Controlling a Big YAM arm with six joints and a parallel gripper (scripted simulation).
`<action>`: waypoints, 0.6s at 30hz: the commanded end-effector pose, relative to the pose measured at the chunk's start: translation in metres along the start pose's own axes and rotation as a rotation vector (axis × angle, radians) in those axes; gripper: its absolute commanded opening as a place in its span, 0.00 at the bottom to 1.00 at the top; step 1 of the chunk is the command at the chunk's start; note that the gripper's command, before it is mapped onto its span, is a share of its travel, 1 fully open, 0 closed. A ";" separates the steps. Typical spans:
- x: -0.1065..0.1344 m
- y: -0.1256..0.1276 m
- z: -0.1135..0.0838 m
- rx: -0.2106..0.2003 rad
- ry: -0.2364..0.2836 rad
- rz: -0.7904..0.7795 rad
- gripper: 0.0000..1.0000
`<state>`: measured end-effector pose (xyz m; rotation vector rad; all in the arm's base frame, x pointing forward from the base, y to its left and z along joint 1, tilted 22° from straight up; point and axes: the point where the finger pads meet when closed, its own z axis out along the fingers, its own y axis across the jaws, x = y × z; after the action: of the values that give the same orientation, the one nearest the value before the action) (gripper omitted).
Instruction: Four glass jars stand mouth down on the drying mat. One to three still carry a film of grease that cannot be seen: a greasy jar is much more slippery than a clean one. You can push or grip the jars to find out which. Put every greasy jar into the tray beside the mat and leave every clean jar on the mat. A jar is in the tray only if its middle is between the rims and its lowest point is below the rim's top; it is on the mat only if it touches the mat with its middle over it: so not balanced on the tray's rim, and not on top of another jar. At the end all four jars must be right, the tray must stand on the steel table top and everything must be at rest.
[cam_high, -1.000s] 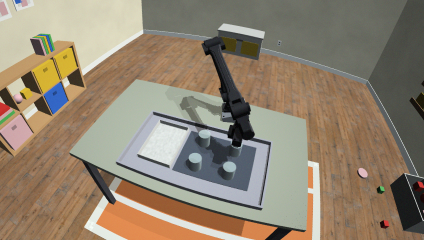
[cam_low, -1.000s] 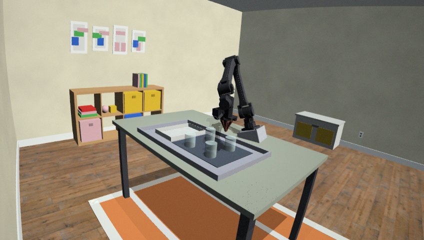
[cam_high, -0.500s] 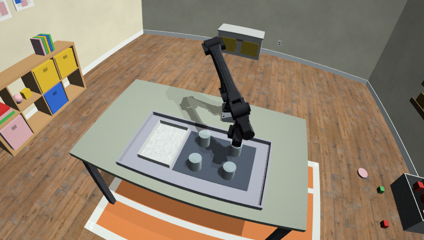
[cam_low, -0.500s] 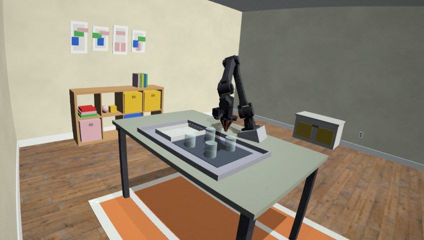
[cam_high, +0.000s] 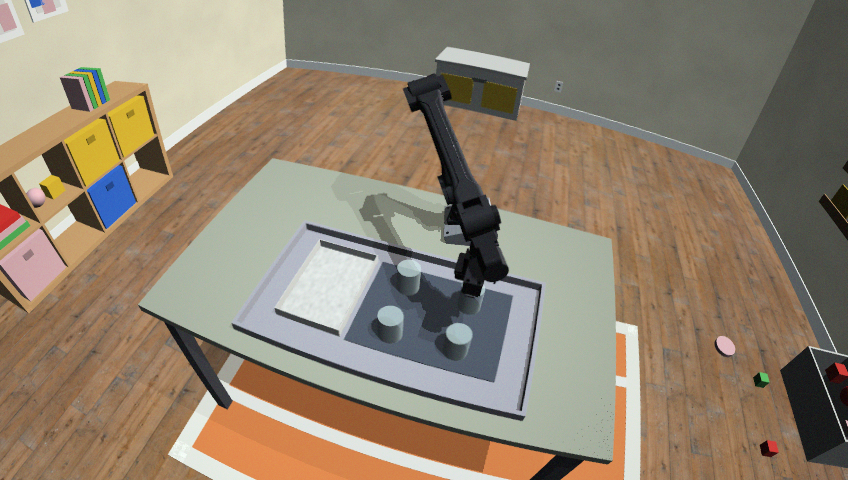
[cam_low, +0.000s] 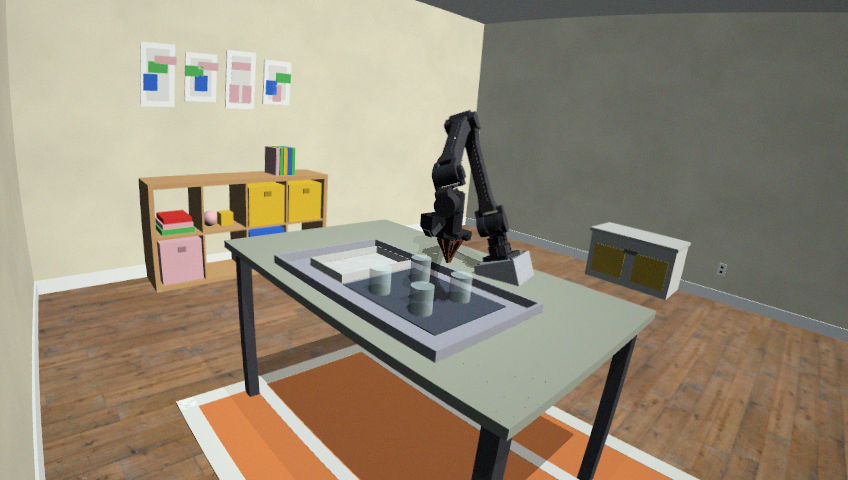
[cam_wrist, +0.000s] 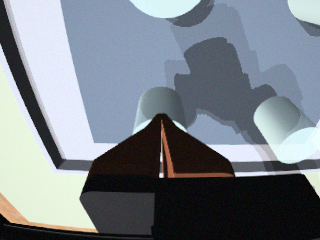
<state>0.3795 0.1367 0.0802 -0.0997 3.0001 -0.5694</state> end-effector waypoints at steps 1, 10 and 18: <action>-0.009 -0.001 0.017 -0.002 -0.007 0.012 0.00; -0.009 -0.001 0.050 -0.002 -0.007 0.012 0.00; -0.009 -0.001 0.060 -0.002 -0.007 0.012 0.00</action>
<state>0.3882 0.1159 0.0240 -0.0725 3.0076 -0.5718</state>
